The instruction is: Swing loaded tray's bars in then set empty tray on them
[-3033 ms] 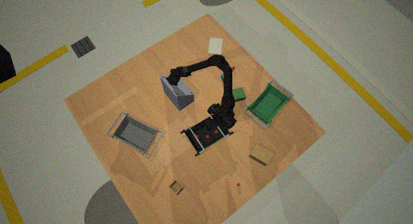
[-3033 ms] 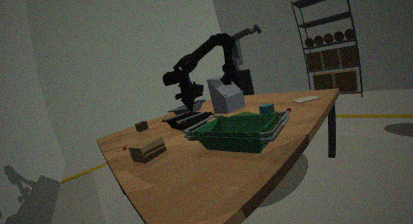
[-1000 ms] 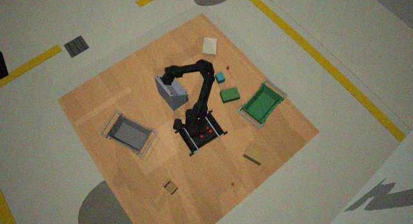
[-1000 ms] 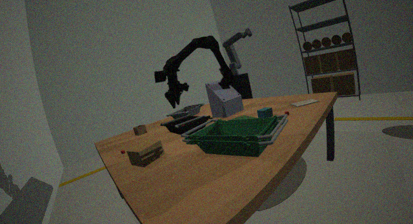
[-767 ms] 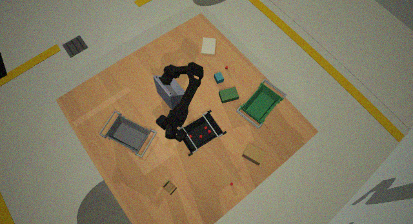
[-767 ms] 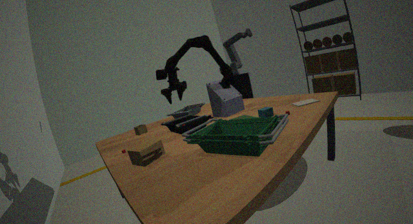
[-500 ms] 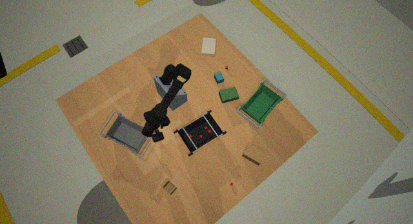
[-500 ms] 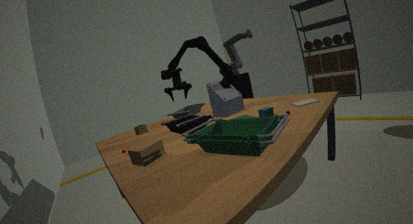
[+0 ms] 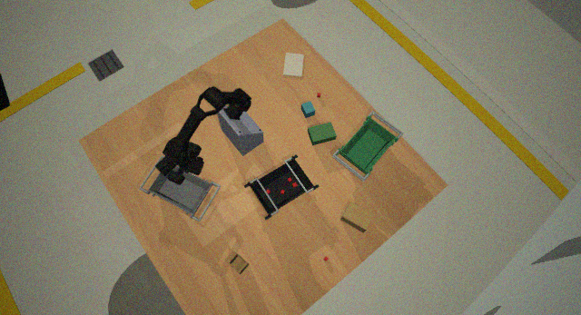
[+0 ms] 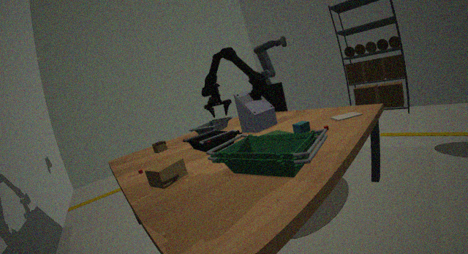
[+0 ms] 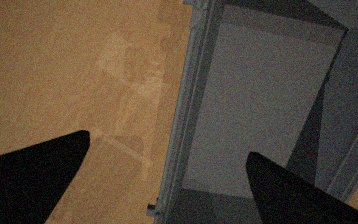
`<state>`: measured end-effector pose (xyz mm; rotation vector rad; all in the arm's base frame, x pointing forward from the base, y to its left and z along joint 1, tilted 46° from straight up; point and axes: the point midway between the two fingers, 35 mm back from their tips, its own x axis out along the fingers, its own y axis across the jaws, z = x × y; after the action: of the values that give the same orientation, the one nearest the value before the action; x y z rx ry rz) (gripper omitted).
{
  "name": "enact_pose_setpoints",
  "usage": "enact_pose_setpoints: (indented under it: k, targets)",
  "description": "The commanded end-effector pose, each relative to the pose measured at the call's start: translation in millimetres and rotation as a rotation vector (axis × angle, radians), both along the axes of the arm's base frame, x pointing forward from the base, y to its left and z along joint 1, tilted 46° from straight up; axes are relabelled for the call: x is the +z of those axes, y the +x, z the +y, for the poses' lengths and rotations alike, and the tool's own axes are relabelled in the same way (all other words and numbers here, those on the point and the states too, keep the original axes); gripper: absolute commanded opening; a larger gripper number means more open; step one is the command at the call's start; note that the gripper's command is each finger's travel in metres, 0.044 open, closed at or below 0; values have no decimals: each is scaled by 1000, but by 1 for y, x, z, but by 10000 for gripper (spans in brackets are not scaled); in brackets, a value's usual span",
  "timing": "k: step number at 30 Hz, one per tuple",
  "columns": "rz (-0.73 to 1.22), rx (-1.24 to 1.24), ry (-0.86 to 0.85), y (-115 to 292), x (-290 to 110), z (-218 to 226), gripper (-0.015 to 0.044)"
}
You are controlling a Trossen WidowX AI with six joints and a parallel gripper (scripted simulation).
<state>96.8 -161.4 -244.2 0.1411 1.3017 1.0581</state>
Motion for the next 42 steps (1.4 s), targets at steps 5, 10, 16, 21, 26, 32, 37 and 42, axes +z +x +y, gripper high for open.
enact_pose_setpoints:
  k: [5, 10, 16, 21, 26, 32, 37, 42]
  targets:
    - [31, -27, -12, -5, -6, -1, 440]
    - [32, -27, -26, -6, -23, 14, 440]
    - [32, -28, -48, -10, -47, 39, 440]
    - [31, -29, -62, -13, -61, 57, 440]
    - [31, -29, -64, -14, -63, 59, 440]
    - [31, -29, -64, -14, -63, 59, 367]
    - [31, -29, -64, -14, -63, 59, 293]
    - [31, -29, -64, -14, -63, 59, 220]
